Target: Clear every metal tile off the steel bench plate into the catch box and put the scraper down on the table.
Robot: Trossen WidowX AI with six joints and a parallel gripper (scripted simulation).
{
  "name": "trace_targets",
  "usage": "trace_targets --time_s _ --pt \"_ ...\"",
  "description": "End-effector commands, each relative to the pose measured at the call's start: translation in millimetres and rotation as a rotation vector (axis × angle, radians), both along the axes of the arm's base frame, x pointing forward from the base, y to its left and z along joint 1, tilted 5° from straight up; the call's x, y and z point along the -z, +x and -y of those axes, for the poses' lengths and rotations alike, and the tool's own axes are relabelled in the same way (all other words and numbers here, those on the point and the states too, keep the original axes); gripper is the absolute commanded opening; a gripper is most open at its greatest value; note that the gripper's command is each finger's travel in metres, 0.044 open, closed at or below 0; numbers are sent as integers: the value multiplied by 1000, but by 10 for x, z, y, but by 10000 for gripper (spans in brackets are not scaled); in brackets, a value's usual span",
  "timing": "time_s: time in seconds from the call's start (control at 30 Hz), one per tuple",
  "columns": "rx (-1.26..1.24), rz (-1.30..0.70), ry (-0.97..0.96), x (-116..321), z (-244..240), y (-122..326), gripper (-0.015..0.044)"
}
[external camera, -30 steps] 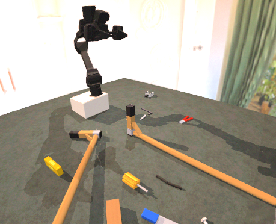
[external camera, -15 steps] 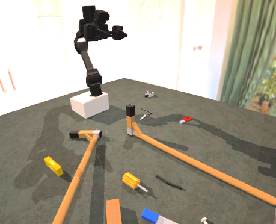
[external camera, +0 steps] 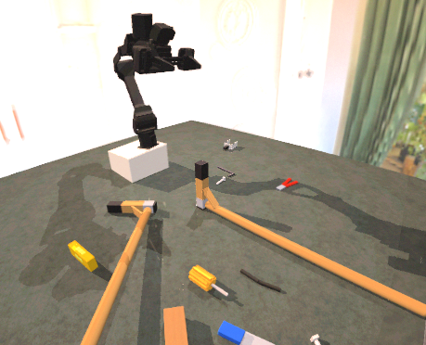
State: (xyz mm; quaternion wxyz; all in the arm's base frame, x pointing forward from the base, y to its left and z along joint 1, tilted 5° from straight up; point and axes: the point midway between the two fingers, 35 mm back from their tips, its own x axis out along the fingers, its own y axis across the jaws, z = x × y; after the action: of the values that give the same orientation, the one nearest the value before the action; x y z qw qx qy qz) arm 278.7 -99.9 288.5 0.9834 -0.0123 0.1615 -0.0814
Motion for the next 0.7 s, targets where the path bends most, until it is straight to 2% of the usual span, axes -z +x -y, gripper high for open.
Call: trace_targets --time_s 0.0,0.67 --pt "4 -69 3 247 45 94 440" --pt "40 -325 56 1215 181 311 440"
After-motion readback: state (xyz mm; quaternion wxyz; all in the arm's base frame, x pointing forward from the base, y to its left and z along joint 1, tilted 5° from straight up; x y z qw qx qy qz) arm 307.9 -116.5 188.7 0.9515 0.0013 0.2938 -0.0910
